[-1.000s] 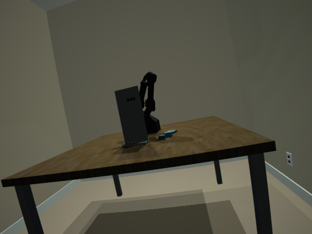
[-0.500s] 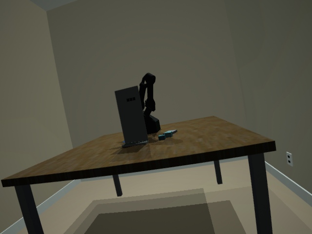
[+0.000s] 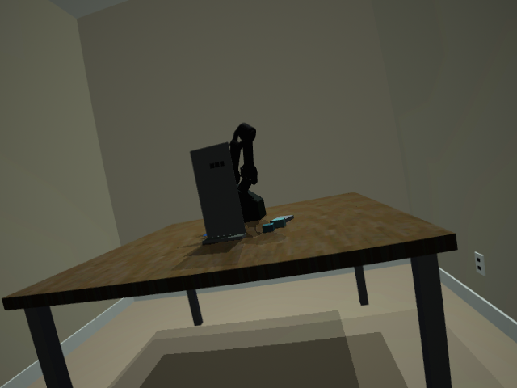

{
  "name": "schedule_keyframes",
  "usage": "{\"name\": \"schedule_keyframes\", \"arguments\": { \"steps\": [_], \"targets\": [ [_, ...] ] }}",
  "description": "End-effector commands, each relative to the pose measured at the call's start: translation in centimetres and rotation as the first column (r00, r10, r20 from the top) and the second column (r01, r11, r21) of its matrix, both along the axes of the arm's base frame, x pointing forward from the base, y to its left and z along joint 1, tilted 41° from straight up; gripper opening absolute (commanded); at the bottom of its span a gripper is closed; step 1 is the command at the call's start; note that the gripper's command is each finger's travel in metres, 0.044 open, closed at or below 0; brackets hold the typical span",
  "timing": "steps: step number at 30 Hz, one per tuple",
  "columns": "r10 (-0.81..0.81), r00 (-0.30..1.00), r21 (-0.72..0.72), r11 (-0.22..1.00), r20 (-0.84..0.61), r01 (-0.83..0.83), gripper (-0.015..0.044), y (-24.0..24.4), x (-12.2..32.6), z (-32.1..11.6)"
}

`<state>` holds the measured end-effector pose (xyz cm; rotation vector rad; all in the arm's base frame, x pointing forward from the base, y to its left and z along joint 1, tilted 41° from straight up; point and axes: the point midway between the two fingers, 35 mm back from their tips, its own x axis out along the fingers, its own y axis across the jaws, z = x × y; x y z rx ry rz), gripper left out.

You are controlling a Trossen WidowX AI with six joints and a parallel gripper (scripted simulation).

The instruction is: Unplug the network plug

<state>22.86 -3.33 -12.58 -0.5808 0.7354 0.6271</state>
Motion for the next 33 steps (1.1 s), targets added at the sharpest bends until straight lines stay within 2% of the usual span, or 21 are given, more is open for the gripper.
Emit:
{"name": "schedule_keyframes", "arguments": {
  "steps": [1,33],
  "targets": [
    [-0.003,1.0,0.0,1.0,-0.005,0.003,0.0,0.2,-0.1,-0.3],
    [-0.004,1.0,0.004,1.0,-0.002,0.004,0.0,1.6,-0.1,-1.5]
  ]
}}
